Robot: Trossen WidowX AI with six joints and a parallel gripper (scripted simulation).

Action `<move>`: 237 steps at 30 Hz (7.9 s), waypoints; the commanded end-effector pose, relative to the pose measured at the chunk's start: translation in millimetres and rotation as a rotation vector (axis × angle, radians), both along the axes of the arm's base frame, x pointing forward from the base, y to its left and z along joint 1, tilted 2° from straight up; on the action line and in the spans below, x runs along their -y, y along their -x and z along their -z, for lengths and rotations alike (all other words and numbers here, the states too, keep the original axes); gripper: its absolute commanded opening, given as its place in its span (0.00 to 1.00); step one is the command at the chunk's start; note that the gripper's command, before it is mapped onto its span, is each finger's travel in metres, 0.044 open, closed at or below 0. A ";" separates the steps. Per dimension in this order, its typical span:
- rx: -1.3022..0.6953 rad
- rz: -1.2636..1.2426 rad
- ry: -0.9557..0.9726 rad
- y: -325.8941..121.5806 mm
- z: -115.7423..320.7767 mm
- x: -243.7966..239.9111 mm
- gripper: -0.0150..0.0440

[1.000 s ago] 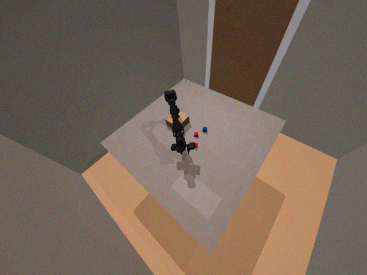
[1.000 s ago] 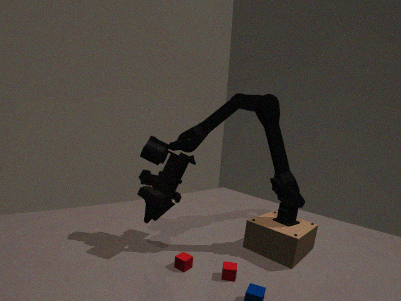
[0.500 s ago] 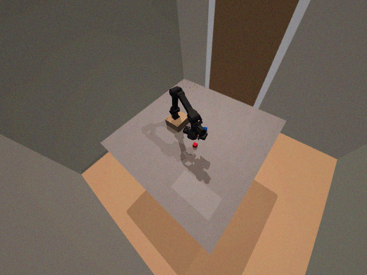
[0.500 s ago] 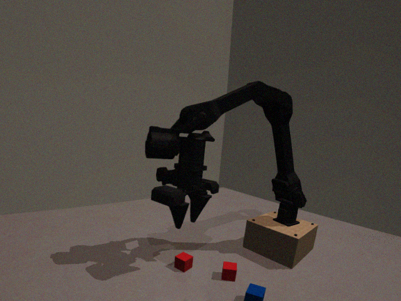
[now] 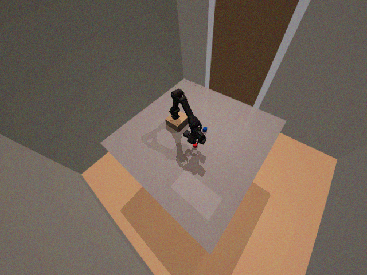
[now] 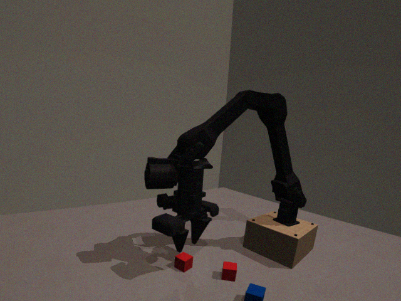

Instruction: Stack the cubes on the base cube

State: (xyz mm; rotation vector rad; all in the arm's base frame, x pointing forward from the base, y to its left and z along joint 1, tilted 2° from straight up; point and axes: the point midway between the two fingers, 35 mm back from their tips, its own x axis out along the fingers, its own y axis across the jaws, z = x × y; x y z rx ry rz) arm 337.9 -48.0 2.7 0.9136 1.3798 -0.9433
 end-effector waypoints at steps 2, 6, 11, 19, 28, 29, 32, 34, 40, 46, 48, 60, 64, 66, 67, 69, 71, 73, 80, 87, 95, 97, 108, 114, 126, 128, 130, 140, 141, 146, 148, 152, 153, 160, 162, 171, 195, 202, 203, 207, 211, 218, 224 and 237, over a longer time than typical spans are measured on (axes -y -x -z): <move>0.015 0.004 0.006 -2.9 10.4 1.2 0.70; 0.015 0.004 0.006 -3.0 13.7 1.2 0.70; 0.015 0.004 0.006 -3.1 21.9 1.4 0.70; 0.015 0.004 0.006 -2.9 35.0 1.5 0.70; 0.015 0.004 0.006 -2.4 43.9 1.6 0.61; 0.015 0.004 0.006 -2.4 43.9 1.6 0.57; 0.015 0.004 0.006 -2.4 43.9 1.6 0.44; 0.015 0.004 0.006 -2.4 43.9 1.6 0.43; 0.015 0.004 0.006 -4.3 33.5 1.7 0.43; 0.016 0.004 0.006 -6.8 15.1 1.8 0.43; 0.016 0.004 0.006 -7.3 8.9 1.8 0.43; 0.016 0.004 0.006 -7.9 -29.0 1.3 0.43; 0.016 0.004 0.006 -7.0 -41.9 1.0 0.43; 0.016 0.004 0.006 -6.3 -48.3 0.9 0.43; 0.016 0.004 0.006 -5.9 -51.6 0.8 0.43; 0.016 0.004 0.006 -5.1 -58.0 0.6 0.43; 0.016 0.004 0.006 -4.2 -63.9 0.4 0.43; 0.016 0.004 0.006 -3.8 -66.1 0.3 0.43; 0.014 -0.194 0.000 -1.4 -62.3 -17.1 0.43; 0.013 -0.447 -0.008 3.1 -57.4 -38.8 0.43; 0.012 -0.736 -0.017 10.1 -51.8 -62.7 0.43; 0.011 -0.809 -0.019 12.1 -50.5 -68.5 0.43; 0.010 -1.206 -0.030 24.8 -42.8 -98.8 0.43; 0.009 -1.422 -0.034 31.7 -38.8 -113.4 0.43; 0.006 -1.853 -0.040 46.3 -30.8 -139.9 0.43; 0.006 -1.925 -0.041 48.9 -29.5 -144.1 0.43; 0.005 -1.996 -0.042 51.6 -28.1 -148.3 0.43; 0.002 -2.355 -0.047 66.1 -21.6 -167.9 0.43; 0.001 -2.385 -0.047 67.4 -21.1 -169.5 0.43; 0.001 -2.409 -0.048 68.4 -20.6 -170.7 0.43; 0.001 -2.409 -0.048 68.4 -20.6 -170.7 0.43; 0.001 -2.409 -0.048 68.4 -20.6 -170.7 0.43; 0.001 -2.409 -0.048 68.4 -20.2 -170.7 0.43; 0.001 -2.415 -0.048 68.4 -3.1 -169.6 0.43; 0.001 -2.417 -0.048 68.6 2.3 -169.1 0.43; 0.001 -2.418 -0.048 68.8 6.2 -168.8 0.43; 0.001 -2.411 -0.048 68.9 7.7 -168.7 0.60; -0.004 -2.413 -0.046 68.9 -4.3 -168.1 0.60; -0.004 -2.413 -0.046 68.9 -5.6 -168.1 0.60; -0.004 -2.413 -0.046 68.7 -11.5 -168.1 0.60; -0.004 -2.413 -0.046 68.6 -17.5 -168.1 0.60; -0.004 -2.413 -0.046 68.5 -23.1 -168.0 0.60; -0.008 -2.284 -0.047 67.9 -36.4 -138.2 0.70; -0.005 -2.045 -0.038 74.3 -38.5 -85.6 0.70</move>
